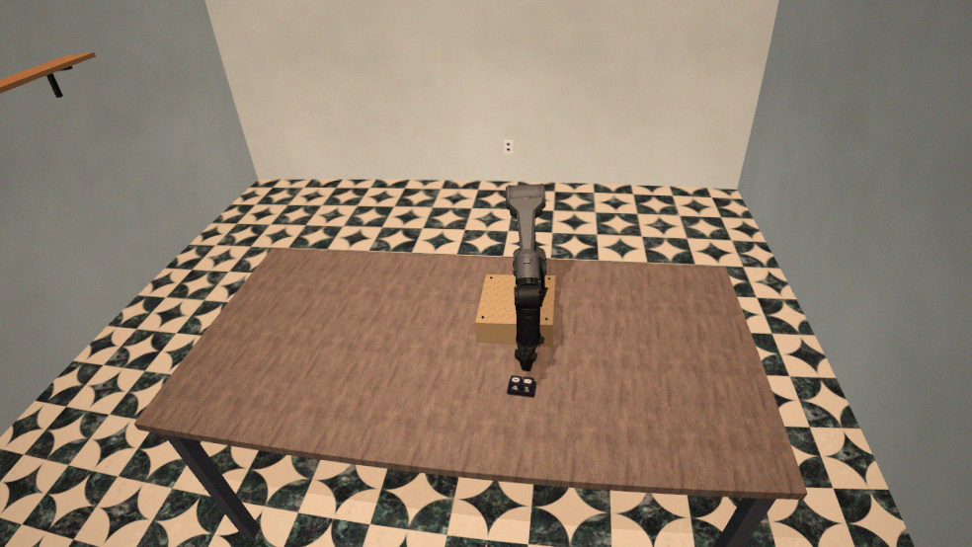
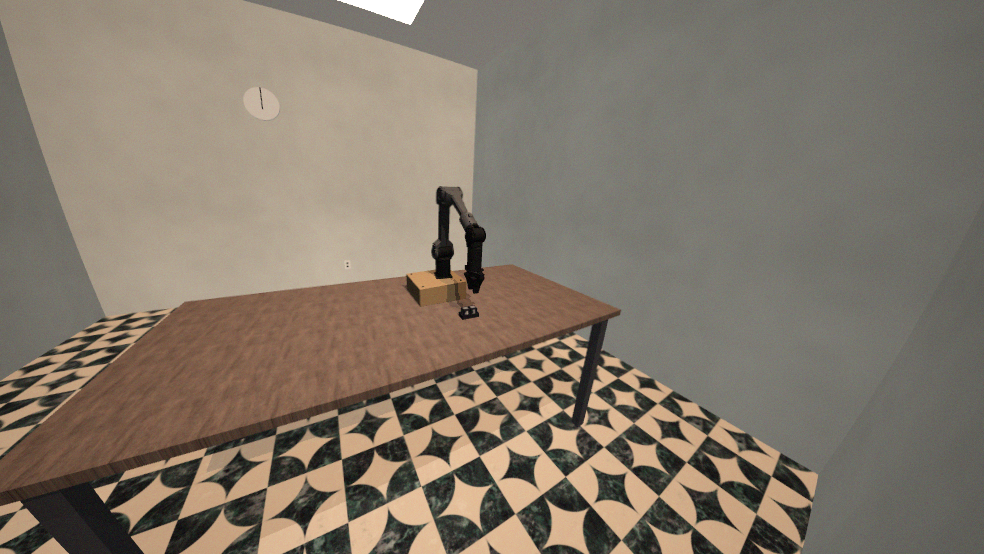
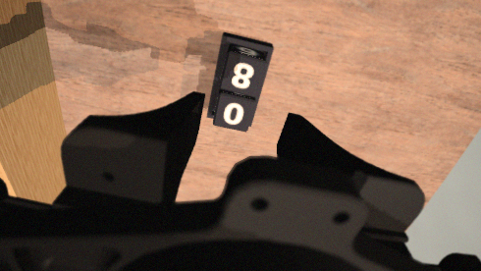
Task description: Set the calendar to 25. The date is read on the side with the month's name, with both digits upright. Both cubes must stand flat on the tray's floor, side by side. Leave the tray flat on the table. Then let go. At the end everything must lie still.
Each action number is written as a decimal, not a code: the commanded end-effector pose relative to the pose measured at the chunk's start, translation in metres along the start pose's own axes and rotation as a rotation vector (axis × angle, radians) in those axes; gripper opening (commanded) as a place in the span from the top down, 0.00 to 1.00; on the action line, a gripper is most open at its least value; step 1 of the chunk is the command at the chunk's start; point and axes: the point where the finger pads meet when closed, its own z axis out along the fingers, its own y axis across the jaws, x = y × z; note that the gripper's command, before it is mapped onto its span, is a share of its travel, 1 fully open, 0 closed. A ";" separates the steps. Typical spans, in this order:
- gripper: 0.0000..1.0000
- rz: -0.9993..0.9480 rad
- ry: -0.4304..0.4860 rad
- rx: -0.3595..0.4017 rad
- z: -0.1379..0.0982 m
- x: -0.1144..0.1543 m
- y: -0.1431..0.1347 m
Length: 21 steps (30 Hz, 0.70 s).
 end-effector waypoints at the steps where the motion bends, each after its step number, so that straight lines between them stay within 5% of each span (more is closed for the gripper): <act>1: 0.40 -0.001 0.000 -0.002 -0.001 0.000 0.001; 2: 0.40 -0.001 0.000 -0.002 0.000 0.000 0.001; 3: 0.00 -0.001 0.000 -0.002 0.000 0.000 0.001; 21: 0.00 -0.001 0.000 -0.002 0.000 0.000 0.001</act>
